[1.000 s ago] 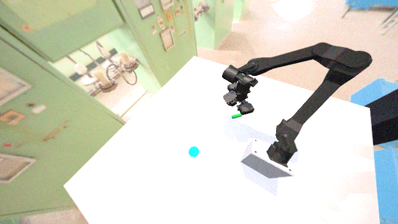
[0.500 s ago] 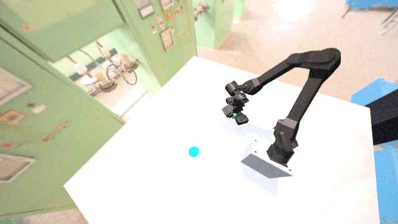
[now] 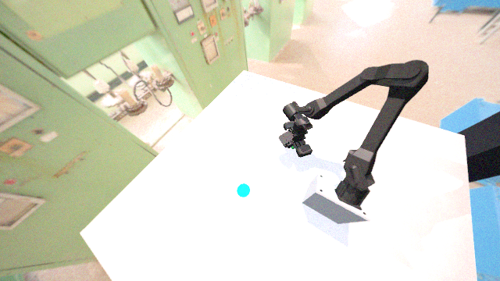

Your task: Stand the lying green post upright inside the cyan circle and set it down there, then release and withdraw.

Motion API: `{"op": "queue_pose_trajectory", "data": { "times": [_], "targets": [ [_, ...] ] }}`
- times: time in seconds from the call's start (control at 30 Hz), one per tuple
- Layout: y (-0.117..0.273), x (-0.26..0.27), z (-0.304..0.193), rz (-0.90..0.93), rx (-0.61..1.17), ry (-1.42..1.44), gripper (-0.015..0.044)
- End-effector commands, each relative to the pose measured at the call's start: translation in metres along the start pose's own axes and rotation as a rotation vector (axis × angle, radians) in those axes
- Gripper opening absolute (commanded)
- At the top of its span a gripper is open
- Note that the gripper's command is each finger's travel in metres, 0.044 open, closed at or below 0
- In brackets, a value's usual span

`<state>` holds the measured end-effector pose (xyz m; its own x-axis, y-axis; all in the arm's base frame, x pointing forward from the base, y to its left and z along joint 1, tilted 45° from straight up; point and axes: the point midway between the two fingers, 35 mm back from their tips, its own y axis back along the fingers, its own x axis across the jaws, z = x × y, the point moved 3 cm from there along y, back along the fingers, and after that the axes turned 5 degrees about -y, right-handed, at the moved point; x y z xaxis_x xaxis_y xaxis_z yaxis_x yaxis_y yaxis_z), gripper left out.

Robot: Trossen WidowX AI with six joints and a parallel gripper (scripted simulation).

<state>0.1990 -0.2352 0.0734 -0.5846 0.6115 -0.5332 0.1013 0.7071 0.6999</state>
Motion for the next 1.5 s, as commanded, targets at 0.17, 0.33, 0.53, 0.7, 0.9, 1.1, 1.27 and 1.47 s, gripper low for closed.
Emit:
{"op": "queue_pose_trajectory", "data": {
  "times": [0.17, 0.33, 0.53, 0.7, 0.9, 1.1, 1.27, 1.47],
  "targets": [
    [0.025, -0.004, 0.005, 0.001, -0.009, -0.007, 0.0023],
    [0.040, -0.005, 0.006, 0.004, -0.011, -0.007, 0.0023],
    [0.059, -0.005, 0.007, 0.005, -0.012, -0.008, 0.0023],
    [0.075, -0.004, 0.006, 0.005, -0.011, -0.007, 0.0023],
    [0.094, -0.003, 0.004, 0.003, -0.009, -0.006, 0.0023],
    [0.112, -0.001, 0.000, -0.002, -0.007, -0.005, 0.0023],
    [0.115, -0.001, 0.004, -0.001, -0.009, 0.000, 0.0023],
    [0.117, -0.003, 0.020, 0.004, -0.021, 0.018, 0.0023]
  ]
}}
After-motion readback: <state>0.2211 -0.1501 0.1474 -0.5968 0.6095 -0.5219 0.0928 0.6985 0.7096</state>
